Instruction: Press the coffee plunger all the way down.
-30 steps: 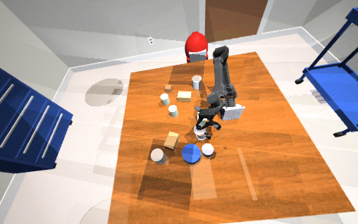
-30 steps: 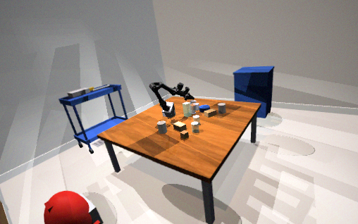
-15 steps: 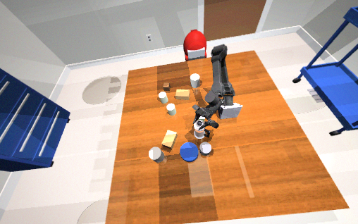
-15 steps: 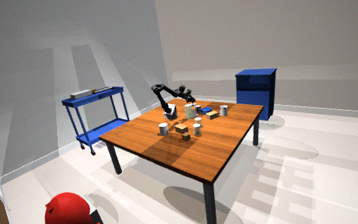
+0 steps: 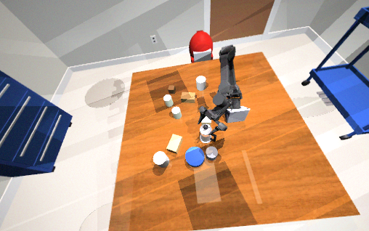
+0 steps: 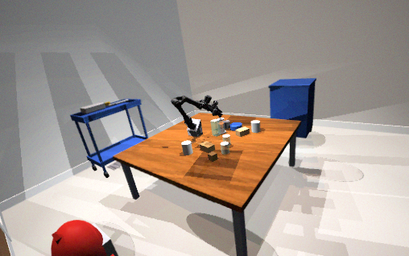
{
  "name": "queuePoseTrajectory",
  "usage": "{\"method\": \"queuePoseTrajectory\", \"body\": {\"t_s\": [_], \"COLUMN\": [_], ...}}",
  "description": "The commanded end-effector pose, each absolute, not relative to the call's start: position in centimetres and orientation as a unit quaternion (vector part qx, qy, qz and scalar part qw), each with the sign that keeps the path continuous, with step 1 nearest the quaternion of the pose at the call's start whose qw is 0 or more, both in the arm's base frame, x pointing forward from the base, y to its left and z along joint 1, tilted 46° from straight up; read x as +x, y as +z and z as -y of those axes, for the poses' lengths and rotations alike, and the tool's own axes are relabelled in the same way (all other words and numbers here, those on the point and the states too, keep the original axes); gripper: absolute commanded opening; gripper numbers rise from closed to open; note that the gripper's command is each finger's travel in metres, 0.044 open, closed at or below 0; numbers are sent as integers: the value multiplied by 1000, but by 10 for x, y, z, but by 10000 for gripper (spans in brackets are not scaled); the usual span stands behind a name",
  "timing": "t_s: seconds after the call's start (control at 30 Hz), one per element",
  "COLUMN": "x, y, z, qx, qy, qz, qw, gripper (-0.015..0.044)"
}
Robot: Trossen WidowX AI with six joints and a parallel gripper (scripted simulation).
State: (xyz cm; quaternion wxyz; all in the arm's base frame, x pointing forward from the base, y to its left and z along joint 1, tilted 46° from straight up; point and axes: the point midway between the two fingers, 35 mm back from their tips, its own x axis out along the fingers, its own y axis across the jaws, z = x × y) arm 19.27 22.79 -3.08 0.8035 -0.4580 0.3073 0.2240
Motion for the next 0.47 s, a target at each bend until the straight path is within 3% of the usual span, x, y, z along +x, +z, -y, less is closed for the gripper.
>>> {"method": "queuePoseTrajectory", "body": {"t_s": [0.0, 0.43], "x": [182, 173], "y": [7, 24], "z": [-253, -258], "qx": [-450, -452], "qy": [225, 224], "qz": [-299, -299], "qw": [811, 810], "gripper": [440, 440]}}
